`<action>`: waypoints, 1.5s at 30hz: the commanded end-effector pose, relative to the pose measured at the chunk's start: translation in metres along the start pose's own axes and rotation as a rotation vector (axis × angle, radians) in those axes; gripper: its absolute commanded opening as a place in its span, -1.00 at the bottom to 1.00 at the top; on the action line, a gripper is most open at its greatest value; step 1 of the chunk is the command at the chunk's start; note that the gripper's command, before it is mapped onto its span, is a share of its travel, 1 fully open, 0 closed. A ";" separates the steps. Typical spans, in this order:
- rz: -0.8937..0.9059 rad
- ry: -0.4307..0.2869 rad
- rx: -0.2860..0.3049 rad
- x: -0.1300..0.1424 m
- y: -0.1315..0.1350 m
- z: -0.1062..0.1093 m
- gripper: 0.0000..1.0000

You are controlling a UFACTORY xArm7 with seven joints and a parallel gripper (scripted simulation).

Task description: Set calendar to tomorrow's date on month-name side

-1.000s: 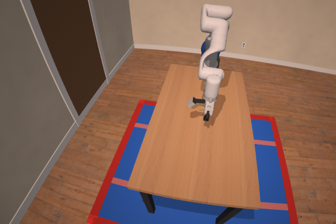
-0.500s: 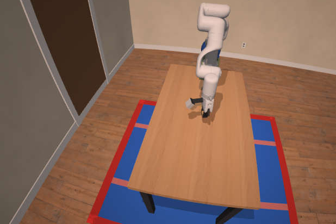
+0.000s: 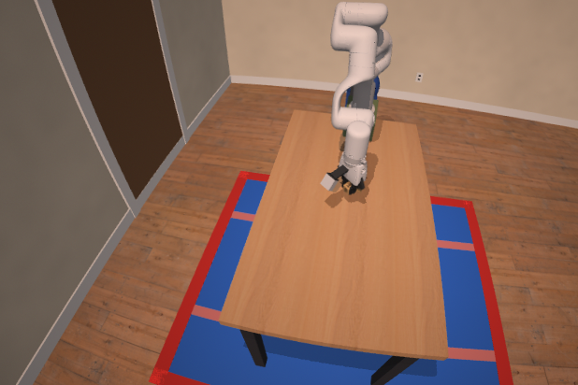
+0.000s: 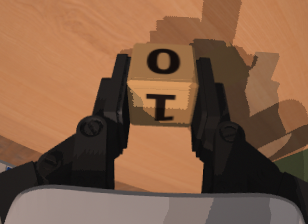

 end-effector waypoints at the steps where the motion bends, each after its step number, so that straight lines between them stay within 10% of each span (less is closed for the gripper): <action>1: 0.095 -0.014 -0.004 0.001 0.006 0.000 -0.43; 45: 1.783 0.038 -0.006 0.067 0.083 -0.001 -0.43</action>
Point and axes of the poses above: the point where the finger pads meet when closed, its own z axis back along the fingers, its own y axis across the jaws, x = y × z, the point moved 10 cm from there along z, back along the fingers, and after that the axes turned 7 degrees about -z, right-handed, at the moved point
